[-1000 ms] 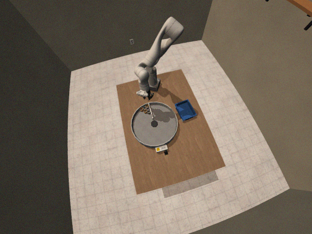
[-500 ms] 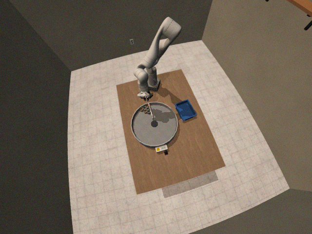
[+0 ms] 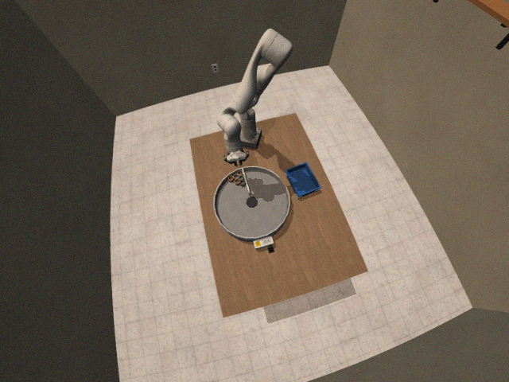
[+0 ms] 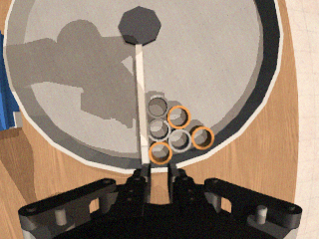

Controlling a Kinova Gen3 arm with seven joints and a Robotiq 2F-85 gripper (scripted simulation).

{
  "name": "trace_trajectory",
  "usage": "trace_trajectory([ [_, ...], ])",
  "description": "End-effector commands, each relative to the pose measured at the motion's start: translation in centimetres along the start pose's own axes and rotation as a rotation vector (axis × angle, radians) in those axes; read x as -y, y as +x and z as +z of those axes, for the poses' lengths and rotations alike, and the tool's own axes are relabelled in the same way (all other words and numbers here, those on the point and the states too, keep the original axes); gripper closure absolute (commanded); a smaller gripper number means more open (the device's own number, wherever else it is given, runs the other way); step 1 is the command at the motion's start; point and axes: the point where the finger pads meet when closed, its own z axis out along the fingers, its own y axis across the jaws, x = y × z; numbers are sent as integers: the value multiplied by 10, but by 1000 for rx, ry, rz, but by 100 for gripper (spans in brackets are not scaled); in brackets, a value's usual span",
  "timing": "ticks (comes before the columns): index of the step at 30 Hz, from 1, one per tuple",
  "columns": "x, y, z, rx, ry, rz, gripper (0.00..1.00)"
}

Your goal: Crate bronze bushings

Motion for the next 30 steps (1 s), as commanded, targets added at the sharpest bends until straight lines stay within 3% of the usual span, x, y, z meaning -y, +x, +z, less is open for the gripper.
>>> trace_trajectory([
  [1,-5,-1,-1,-3,0,15,85],
  [9,-5,-1,-1,-3,0,15,85],
  [14,-13,3,6,-3,-1,-221,85],
  [26,-13,3,6,-3,-1,-221,85],
  [30,-19,7,11,-3,-1,-411,85],
])
